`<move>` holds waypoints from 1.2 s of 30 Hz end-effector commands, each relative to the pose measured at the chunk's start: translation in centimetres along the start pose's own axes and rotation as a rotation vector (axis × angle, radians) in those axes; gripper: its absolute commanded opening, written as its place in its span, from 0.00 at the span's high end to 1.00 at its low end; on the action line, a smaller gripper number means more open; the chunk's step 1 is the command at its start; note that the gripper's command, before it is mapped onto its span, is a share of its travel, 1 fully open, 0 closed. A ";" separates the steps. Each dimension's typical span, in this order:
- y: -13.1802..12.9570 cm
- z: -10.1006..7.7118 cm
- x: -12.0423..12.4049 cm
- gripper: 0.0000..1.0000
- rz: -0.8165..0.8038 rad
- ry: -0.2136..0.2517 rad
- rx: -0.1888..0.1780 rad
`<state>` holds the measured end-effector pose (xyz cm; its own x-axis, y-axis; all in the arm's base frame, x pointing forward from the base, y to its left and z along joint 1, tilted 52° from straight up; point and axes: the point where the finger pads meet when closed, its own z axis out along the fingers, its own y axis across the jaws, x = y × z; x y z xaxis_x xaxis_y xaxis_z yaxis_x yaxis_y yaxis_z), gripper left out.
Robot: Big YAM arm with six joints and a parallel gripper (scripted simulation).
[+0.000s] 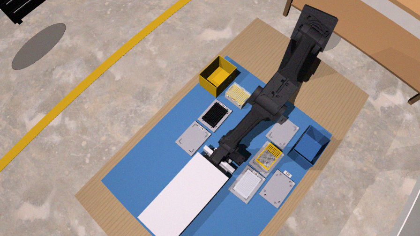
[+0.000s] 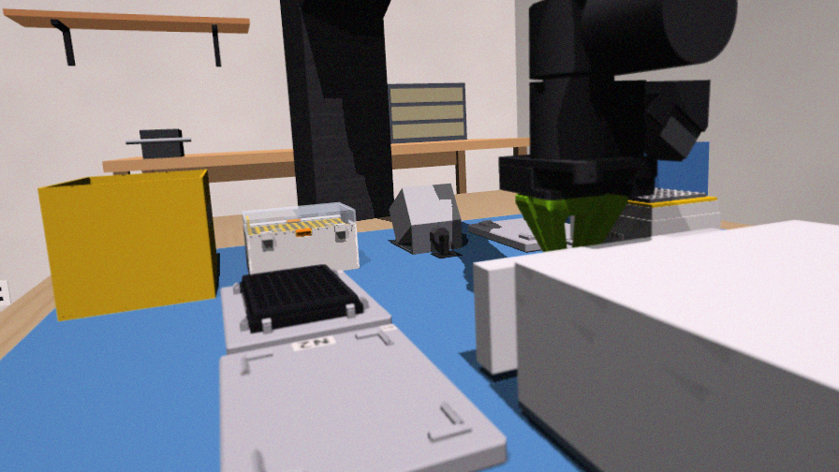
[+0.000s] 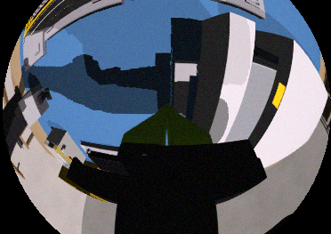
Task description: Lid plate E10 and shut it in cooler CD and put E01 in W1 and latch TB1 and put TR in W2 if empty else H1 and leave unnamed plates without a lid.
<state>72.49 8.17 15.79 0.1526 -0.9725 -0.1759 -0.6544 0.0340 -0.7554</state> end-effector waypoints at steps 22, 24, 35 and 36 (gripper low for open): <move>-2.6 -0.5 0.8 1.00 -0.007 0.007 0.031; -2.7 -0.3 0.9 1.00 -0.005 0.008 0.027; -4.3 -0.5 0.9 1.00 -0.005 0.009 0.032; -4.3 -0.5 0.9 1.00 -0.005 0.009 0.032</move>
<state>73.51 8.12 16.83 0.1512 -0.9726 -0.1768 -0.6623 0.0331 -0.7485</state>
